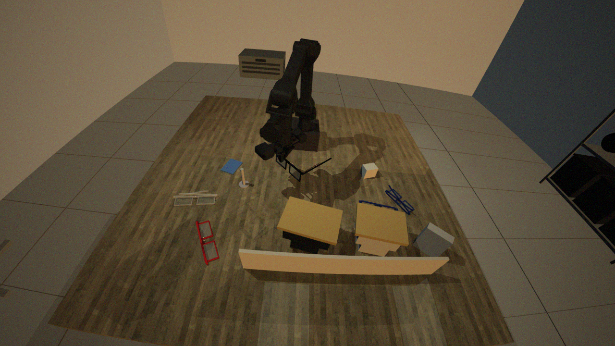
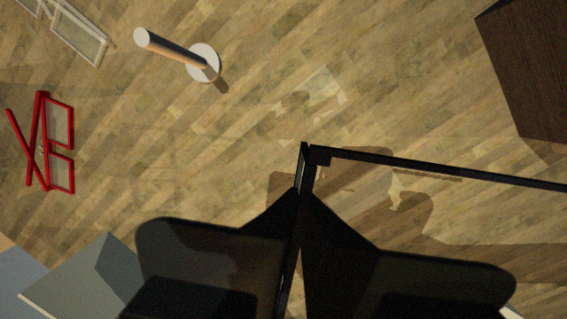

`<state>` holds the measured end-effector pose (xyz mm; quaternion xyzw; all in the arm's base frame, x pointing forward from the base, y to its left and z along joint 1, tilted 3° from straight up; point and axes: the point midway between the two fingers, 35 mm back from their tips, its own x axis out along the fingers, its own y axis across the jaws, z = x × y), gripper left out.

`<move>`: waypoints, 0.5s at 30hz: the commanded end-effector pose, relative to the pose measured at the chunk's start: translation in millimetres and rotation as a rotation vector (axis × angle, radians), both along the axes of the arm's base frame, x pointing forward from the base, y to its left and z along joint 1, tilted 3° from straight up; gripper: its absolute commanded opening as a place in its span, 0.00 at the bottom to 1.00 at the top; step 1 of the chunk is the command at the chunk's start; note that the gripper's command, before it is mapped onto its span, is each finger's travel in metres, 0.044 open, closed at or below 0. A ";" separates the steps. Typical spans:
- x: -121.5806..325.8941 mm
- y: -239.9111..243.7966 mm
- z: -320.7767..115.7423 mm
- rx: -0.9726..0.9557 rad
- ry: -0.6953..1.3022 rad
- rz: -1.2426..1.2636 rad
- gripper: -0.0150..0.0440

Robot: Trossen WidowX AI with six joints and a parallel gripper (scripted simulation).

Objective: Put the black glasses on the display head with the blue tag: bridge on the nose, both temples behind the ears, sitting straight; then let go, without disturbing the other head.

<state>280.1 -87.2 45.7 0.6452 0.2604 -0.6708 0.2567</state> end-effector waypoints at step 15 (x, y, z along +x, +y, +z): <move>1.2 0.4 -22.5 0.004 -0.001 -0.007 0.25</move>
